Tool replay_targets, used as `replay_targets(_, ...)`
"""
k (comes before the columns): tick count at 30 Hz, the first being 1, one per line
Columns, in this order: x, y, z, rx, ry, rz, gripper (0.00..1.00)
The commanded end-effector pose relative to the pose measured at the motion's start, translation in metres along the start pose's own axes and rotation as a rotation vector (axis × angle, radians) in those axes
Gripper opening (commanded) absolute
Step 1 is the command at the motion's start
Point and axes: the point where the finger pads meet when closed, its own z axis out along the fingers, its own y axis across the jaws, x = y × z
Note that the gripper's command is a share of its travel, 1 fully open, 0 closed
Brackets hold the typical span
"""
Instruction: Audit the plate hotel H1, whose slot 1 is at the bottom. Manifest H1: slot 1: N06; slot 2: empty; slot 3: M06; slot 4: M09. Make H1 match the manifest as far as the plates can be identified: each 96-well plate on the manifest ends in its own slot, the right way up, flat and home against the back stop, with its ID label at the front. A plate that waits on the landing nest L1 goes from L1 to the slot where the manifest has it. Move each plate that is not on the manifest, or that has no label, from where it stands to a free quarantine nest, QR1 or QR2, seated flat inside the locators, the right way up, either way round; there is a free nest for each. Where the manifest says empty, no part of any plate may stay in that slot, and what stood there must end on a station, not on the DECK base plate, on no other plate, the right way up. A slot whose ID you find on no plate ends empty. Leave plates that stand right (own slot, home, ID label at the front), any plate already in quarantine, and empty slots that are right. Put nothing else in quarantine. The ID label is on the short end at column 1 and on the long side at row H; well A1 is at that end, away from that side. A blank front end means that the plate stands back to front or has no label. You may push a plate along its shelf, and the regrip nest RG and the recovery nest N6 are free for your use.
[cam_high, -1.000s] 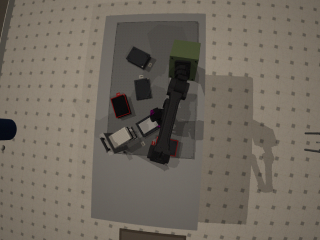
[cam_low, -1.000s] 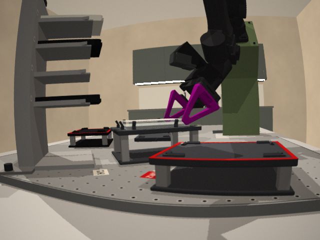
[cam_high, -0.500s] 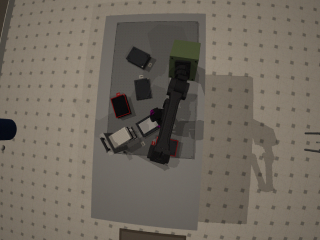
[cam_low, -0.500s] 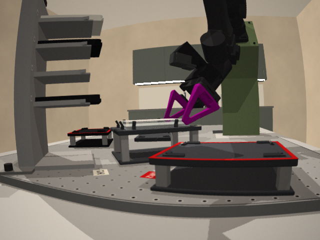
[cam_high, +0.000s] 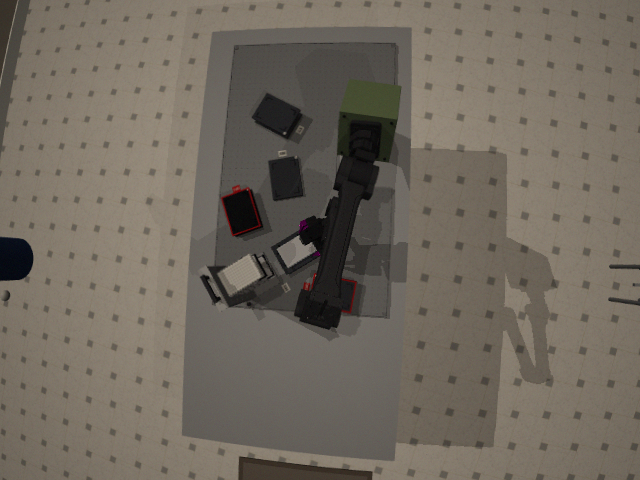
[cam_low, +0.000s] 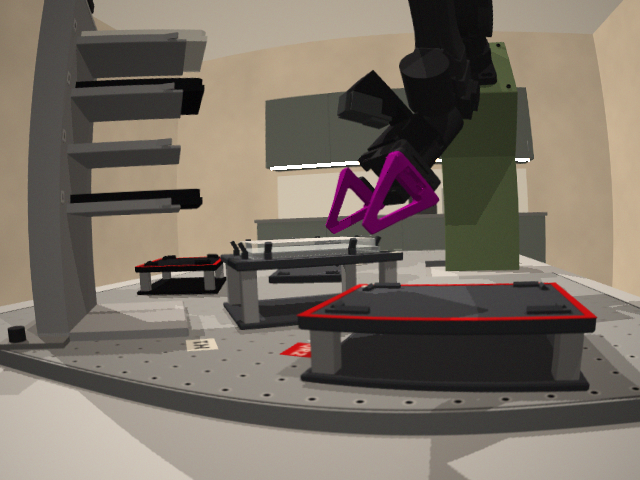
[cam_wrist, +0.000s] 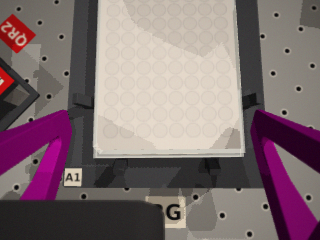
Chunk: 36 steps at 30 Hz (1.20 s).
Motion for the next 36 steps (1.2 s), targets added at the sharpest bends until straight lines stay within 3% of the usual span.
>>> replay_targets(1, -0.007, -0.014, -0.021, 0.034, 0.018, -0.018, 1.00)
replay_targets(36, -0.038, -0.014, -0.060, 0.032, 0.016, -0.014, 1.00)
